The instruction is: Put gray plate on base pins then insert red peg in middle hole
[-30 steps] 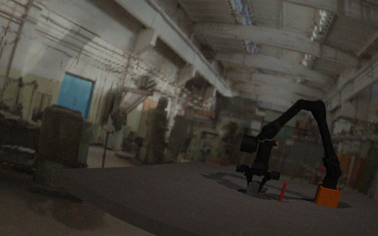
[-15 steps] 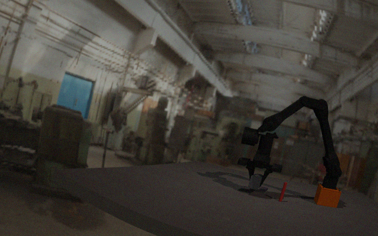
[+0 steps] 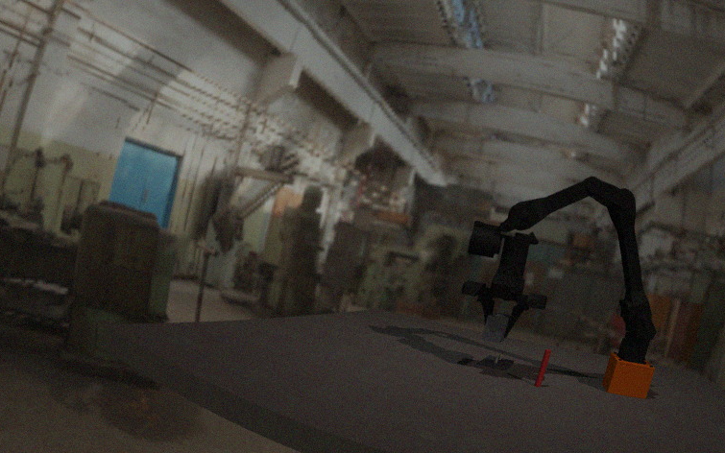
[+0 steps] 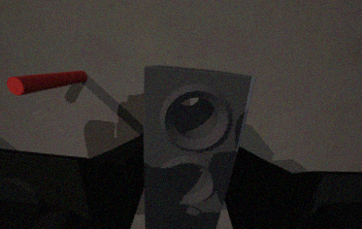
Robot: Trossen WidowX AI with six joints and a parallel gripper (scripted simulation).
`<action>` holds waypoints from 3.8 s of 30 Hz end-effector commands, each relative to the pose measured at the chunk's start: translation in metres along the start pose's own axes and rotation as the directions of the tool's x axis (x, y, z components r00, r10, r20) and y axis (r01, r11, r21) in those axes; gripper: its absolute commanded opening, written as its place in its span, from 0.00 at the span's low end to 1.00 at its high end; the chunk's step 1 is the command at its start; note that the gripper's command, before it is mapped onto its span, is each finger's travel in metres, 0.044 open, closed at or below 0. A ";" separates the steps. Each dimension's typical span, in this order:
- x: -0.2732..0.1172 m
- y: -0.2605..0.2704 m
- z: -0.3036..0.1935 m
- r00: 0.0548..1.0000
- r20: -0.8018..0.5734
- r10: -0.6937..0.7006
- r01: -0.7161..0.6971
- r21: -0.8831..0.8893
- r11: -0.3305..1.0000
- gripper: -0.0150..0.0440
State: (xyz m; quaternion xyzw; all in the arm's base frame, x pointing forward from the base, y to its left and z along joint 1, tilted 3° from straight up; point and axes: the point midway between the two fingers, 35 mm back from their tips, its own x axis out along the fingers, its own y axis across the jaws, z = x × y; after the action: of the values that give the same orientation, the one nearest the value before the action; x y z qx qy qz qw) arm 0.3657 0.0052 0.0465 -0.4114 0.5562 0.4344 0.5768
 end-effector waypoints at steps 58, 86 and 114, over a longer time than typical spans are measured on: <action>0.010 -0.002 -0.112 1.000 -0.003 -0.012 0.012 0.001 1.000 0.25; 0.024 0.002 -0.135 1.000 -0.005 -0.010 0.010 0.001 1.000 0.25; 0.056 0.001 -0.136 1.000 -0.005 -0.010 0.010 0.001 1.000 0.25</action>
State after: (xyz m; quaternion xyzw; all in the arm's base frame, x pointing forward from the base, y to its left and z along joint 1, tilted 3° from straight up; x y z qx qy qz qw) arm 0.3270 -0.1218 -0.0099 -0.4141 0.5543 0.4300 0.5800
